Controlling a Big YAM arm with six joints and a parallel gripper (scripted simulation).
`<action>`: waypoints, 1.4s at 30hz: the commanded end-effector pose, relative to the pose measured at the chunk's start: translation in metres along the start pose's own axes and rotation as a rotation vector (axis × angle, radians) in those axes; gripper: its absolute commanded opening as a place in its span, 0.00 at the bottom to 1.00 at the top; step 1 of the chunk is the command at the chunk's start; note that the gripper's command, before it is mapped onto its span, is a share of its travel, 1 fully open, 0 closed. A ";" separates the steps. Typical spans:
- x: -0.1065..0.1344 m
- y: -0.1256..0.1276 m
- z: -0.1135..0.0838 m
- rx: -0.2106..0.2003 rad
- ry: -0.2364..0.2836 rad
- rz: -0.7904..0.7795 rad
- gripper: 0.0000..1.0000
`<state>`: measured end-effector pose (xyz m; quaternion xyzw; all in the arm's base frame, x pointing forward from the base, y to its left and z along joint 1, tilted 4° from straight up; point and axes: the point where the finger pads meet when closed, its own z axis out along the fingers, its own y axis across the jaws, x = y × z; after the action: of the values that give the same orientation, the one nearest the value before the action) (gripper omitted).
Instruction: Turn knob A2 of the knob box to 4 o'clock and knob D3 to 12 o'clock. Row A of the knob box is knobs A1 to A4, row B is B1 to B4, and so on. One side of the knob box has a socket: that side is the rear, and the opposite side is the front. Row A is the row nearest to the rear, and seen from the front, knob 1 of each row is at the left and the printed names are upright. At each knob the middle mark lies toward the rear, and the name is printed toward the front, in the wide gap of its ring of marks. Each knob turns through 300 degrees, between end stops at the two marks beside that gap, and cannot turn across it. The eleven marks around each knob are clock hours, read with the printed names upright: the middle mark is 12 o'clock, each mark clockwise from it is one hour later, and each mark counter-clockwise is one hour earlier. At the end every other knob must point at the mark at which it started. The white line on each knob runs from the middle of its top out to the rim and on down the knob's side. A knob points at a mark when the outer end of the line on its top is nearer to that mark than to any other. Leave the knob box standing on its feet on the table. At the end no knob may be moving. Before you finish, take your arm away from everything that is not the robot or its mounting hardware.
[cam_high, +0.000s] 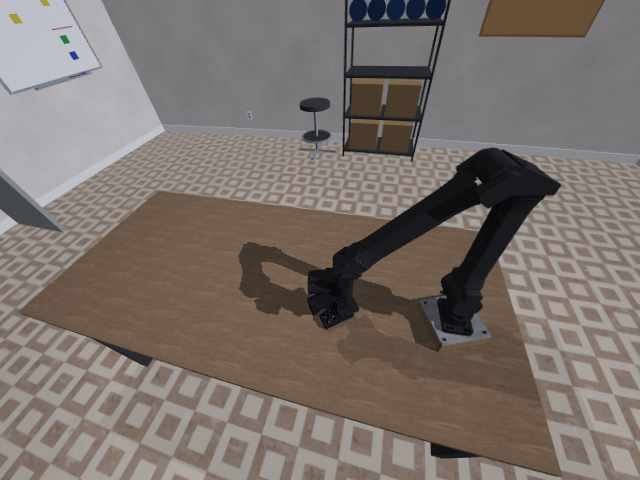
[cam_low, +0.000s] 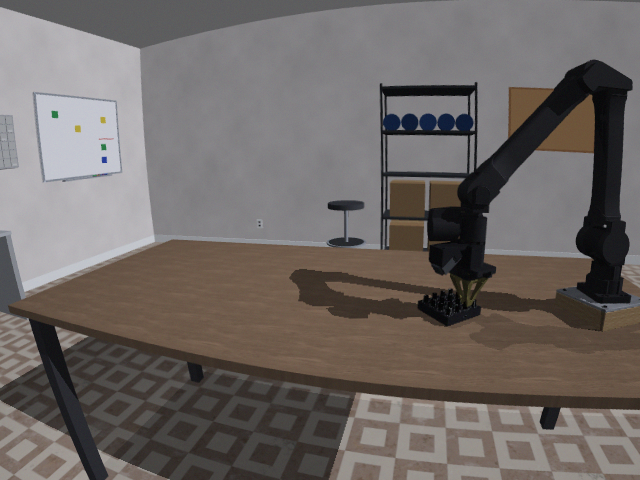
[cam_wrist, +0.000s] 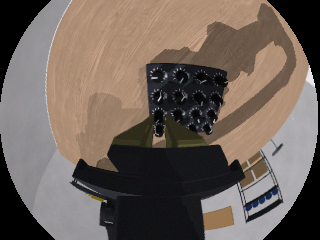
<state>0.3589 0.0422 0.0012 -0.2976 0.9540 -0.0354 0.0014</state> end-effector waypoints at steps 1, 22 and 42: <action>-0.019 -0.016 -0.008 0.023 -0.037 0.024 0.18; -0.019 -0.015 -0.014 0.025 -0.044 0.022 0.18; -0.024 -0.009 -0.056 0.025 -0.048 0.004 0.18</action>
<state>0.3630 0.0430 0.0390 -0.2941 0.9550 -0.0369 0.0086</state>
